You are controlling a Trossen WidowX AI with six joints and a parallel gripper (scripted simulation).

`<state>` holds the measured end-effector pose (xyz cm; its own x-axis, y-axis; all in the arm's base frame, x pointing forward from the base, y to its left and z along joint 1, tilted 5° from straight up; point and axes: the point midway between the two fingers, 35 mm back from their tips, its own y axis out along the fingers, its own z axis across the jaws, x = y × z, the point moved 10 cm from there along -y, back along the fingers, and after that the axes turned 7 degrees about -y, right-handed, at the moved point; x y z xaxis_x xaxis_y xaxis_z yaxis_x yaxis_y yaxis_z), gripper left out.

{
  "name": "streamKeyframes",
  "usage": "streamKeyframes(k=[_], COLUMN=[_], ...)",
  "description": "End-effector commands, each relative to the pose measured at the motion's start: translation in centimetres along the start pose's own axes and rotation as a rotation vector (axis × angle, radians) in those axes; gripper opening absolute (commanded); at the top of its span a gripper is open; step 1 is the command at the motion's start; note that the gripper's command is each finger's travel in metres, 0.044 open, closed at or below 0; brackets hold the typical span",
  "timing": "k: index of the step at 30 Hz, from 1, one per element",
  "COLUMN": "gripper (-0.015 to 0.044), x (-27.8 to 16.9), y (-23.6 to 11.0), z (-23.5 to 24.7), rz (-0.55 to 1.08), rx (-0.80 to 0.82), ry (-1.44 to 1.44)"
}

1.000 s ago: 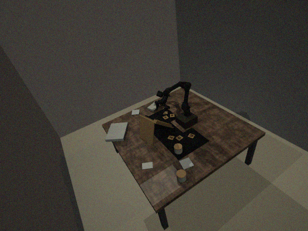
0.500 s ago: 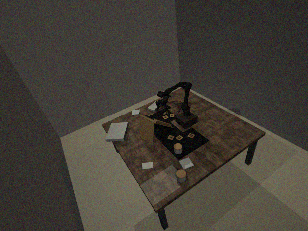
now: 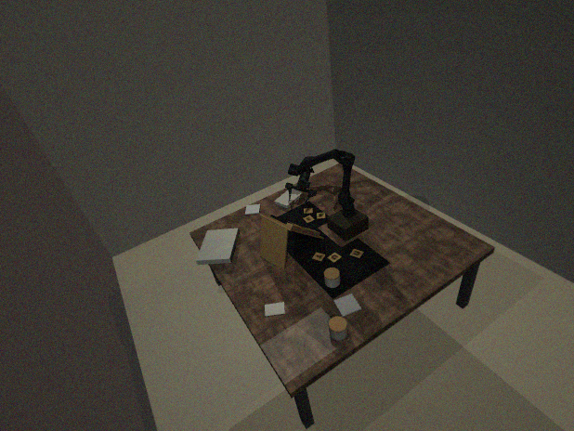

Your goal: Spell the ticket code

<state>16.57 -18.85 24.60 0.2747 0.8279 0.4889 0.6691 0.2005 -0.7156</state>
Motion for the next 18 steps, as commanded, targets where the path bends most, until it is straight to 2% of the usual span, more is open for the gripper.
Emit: streamKeyframes(k=[1, 5, 18], gripper=[0.0440, 0.0440, 0.0440], x=[4.46, 5.30, 5.30], y=[-3.59, -4.27, -4.27], z=[-4.03, -4.52, -4.52], rz=[-0.123, -0.152, -0.152], rx=[0.078, 0.084, 0.084], ry=[-0.781, -0.920, -0.920])
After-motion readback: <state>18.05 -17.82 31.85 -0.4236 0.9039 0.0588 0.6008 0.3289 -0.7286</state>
